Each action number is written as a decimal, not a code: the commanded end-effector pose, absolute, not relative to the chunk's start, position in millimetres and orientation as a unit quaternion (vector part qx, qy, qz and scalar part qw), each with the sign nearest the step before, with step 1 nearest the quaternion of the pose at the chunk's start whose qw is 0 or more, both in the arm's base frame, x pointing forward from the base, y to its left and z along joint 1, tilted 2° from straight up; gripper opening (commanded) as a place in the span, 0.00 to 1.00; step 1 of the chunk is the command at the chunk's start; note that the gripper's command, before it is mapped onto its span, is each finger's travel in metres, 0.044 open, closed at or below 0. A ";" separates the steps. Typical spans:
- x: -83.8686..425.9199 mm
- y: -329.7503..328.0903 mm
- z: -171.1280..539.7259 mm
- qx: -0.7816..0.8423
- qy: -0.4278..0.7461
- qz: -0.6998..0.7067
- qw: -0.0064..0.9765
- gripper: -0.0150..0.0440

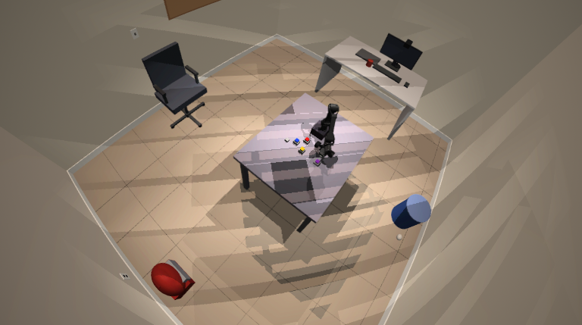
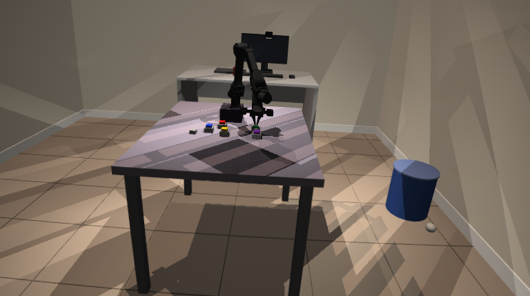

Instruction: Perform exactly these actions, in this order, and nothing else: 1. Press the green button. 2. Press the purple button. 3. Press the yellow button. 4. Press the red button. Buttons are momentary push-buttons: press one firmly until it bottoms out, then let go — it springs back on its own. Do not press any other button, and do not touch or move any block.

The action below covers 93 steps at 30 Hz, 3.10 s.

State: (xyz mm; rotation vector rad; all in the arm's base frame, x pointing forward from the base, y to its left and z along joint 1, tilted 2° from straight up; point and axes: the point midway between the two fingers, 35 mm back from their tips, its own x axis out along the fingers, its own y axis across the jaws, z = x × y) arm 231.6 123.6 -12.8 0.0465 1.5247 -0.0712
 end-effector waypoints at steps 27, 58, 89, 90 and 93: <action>268.0 129.0 86.6 0.021 0.692 -0.032 0.721 0.29; 325.1 125.4 7.6 0.021 0.690 -0.033 0.722 0.29; 325.3 124.9 -9.4 0.021 0.690 -0.033 0.722 0.29; 325.3 124.9 -9.4 0.021 0.690 -0.033 0.722 0.29; 325.6 125.6 8.8 0.022 0.689 -0.033 0.724 0.29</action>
